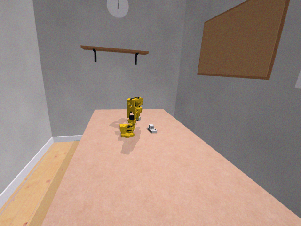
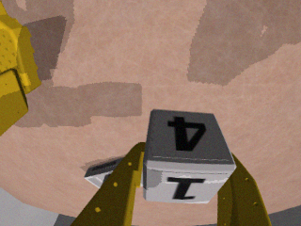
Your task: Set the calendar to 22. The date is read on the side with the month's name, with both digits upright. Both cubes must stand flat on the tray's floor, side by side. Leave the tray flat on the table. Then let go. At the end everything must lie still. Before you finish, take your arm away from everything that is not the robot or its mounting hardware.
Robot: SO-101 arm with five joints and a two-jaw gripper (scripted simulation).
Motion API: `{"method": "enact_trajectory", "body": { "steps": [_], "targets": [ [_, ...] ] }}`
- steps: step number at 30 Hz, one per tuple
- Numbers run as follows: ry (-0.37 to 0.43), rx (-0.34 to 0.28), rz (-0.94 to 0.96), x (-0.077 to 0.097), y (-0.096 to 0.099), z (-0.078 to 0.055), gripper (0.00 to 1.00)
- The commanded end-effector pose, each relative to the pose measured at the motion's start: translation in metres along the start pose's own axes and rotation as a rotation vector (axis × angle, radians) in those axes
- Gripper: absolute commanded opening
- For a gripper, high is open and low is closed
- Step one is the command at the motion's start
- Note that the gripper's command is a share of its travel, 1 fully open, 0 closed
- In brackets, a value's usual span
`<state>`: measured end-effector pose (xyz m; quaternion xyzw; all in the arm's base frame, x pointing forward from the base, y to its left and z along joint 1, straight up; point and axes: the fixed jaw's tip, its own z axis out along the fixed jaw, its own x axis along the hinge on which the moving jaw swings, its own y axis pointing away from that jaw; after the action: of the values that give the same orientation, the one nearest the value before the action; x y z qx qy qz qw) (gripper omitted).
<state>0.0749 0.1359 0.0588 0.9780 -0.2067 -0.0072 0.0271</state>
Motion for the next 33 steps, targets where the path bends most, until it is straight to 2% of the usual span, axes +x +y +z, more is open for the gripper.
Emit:
{"method": "enact_trajectory", "body": {
  "steps": [1,11,19,21,26,33],
  "targets": [
    [0.005,0.073,-0.004,0.002,-0.007,-0.011,0.0],
    [0.004,0.073,0.024,0.006,-0.007,-0.011,0.0],
    [0.001,0.073,0.196,0.034,-0.001,-0.01,0.0],
    [0.001,0.073,0.196,0.034,-0.001,-0.01,0.0],
    [-0.003,0.072,0.374,0.062,0.011,-0.01,0.0],
    [-0.008,0.07,0.647,0.098,0.037,-0.009,0.0]
  ]
}}
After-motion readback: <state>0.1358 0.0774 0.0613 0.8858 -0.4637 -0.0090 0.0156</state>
